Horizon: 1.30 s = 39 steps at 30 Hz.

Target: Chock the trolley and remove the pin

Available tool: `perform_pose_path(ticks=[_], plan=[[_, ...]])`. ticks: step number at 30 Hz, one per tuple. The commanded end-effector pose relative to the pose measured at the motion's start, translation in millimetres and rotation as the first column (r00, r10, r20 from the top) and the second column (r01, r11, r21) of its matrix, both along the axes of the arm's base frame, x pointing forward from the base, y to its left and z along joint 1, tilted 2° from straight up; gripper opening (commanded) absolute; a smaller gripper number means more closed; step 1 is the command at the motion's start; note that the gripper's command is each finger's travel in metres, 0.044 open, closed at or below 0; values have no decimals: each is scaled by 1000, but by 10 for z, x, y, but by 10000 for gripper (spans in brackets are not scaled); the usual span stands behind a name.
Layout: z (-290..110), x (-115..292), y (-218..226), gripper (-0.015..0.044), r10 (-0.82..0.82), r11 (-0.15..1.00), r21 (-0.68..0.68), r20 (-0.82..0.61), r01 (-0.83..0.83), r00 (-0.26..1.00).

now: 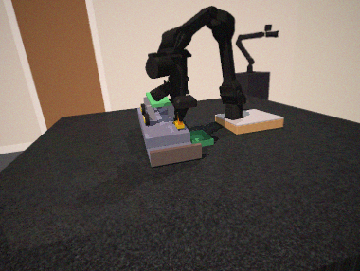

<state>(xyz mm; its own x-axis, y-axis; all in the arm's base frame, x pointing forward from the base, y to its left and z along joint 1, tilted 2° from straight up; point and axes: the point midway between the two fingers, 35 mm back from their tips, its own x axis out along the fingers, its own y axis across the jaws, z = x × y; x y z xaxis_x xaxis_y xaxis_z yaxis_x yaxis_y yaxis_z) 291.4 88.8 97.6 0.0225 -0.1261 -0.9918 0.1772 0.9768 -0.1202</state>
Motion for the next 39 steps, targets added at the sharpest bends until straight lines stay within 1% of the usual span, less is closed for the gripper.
perform_pose_path(ticks=[1, 11, 20, 27, 31, 39], plan=[[5, -15, -48, 0, 3, 1000, -7, -4, -3, 1000], [24, -16, -132, 0, 3, 1000, -8, -4, -3, 1000], [21, 1, -87, 0, 1, 1000, 0, 0, -1, 1000], [21, 1, -87, 184, 1, 1000, 0, 0, -1, 1000], [47, 2, -83, 190, 2, 1000, -1, 0, -2, 1000], [317, -15, -44, 190, 3, 1000, -7, -4, -3, 1000]])
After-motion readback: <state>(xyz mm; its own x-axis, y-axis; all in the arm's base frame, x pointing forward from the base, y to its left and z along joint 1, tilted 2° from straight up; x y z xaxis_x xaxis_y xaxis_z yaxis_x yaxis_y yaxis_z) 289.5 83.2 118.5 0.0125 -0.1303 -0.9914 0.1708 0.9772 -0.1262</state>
